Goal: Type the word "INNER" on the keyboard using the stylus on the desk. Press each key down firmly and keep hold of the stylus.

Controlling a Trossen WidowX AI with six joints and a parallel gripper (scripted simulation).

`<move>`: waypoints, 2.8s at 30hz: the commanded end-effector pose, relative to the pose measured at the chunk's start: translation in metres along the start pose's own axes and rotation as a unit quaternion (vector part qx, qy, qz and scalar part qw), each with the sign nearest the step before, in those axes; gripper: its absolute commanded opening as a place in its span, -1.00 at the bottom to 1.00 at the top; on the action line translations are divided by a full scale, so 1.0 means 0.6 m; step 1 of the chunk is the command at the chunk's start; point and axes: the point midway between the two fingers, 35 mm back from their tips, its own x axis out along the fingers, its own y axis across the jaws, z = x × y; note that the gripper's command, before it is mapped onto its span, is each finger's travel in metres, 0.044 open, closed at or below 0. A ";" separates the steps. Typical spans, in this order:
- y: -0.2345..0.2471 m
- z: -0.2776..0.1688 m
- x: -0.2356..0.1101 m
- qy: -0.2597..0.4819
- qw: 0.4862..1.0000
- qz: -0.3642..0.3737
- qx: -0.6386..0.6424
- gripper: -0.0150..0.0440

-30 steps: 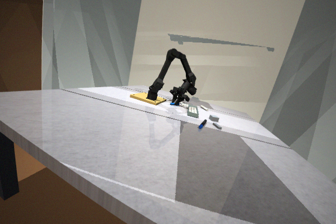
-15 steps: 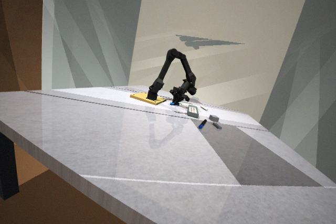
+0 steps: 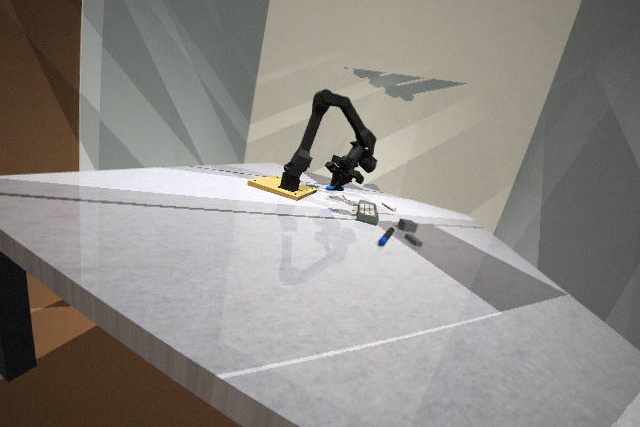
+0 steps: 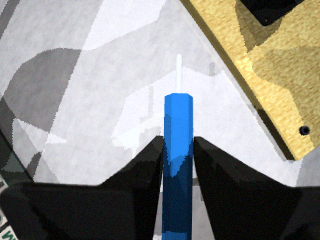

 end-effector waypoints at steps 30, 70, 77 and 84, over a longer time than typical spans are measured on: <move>0.070 0.004 -0.024 -0.056 0.911 0.059 -0.405 -0.49; 0.177 0.014 -0.057 -0.207 0.464 0.012 -0.861 -0.49; 0.196 0.017 -0.064 -0.229 0.360 -0.016 -0.904 -0.49; 0.214 0.020 -0.071 -0.246 0.252 -0.050 -0.935 -0.49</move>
